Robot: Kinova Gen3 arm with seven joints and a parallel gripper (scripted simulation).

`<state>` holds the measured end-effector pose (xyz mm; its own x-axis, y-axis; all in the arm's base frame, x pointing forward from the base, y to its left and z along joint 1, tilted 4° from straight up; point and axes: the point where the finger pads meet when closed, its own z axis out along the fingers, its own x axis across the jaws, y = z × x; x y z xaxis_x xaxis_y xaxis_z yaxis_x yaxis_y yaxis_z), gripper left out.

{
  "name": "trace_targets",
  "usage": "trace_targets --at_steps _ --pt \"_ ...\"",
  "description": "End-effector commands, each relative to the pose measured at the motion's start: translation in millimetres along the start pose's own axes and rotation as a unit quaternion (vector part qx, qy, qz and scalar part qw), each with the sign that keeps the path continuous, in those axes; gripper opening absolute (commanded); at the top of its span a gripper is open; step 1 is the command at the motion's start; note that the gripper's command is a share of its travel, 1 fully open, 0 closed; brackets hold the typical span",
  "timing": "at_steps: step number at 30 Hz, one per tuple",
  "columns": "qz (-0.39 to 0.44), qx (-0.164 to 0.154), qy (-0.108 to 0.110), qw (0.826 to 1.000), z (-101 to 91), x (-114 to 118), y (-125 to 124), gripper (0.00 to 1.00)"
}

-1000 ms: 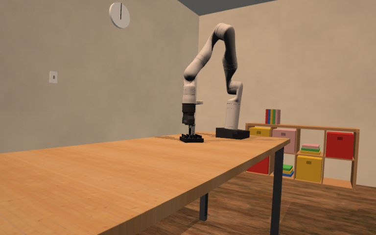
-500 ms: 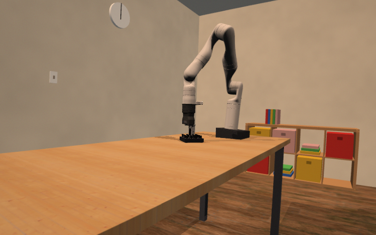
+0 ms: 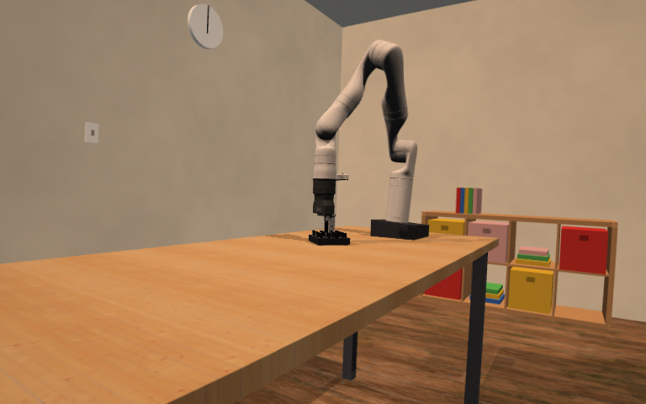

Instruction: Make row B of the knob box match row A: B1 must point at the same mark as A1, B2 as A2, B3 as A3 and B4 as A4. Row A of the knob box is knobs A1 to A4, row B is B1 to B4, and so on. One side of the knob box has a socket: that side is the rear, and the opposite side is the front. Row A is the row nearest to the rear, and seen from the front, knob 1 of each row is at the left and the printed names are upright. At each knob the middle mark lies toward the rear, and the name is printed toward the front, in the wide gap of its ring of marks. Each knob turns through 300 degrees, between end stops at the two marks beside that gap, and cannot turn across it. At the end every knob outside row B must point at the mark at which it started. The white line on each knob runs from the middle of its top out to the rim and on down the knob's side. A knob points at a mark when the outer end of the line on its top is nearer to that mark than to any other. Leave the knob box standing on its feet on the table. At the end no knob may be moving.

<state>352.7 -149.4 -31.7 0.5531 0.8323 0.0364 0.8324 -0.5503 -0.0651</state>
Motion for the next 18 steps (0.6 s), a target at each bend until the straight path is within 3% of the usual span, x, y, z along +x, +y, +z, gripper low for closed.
trace_targets --at_steps 1,13,14,18 --pt "0.000 -0.001 0.000 1.000 -0.6 0.1 0.6 0.46" --pt "0.000 -0.001 0.000 1.000 -0.6 0.1 0.6 0.46" --pt "0.000 -0.001 0.000 1.000 -0.6 0.1 0.6 0.30" --pt "0.000 -0.001 0.000 1.000 -0.6 0.1 0.6 0.30"
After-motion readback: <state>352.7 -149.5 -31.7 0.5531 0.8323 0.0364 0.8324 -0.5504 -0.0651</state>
